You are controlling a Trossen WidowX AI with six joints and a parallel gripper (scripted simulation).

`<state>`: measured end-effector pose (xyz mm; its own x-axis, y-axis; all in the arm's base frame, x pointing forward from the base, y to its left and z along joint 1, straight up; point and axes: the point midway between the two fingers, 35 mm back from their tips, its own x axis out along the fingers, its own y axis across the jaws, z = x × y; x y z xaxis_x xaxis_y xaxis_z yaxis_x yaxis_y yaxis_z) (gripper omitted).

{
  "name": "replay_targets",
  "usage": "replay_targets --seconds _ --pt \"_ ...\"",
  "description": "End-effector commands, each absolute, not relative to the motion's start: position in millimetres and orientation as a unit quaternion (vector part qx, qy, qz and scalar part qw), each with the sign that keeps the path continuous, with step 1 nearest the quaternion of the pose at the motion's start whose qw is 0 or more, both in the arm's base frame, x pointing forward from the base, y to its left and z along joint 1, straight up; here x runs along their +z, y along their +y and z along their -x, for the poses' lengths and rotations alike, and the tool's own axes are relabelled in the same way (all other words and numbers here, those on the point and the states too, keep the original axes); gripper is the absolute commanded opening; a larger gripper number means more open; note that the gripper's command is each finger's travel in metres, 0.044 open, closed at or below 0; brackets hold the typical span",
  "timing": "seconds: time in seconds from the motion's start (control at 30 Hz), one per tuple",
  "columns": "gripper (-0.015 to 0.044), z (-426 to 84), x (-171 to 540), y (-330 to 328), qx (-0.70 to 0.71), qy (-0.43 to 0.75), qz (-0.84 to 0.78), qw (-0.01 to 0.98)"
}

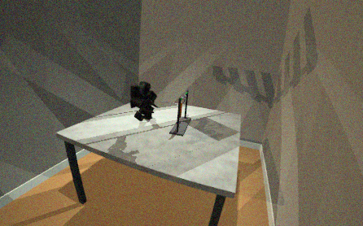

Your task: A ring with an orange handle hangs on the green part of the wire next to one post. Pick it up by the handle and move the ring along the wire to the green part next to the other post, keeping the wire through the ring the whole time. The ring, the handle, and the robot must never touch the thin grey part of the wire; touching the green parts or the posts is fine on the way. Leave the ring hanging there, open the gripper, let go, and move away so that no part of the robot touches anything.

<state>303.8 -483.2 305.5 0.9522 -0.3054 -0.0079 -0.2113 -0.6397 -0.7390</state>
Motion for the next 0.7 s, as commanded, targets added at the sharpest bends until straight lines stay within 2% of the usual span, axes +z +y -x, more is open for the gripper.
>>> replay_targets --seconds 0.0,0.67 --pt "0.016 -311 285 -462 -0.057 0.119 0.874 0.467" --pt "0.016 -314 193 -371 -0.032 0.057 0.7 0.711"
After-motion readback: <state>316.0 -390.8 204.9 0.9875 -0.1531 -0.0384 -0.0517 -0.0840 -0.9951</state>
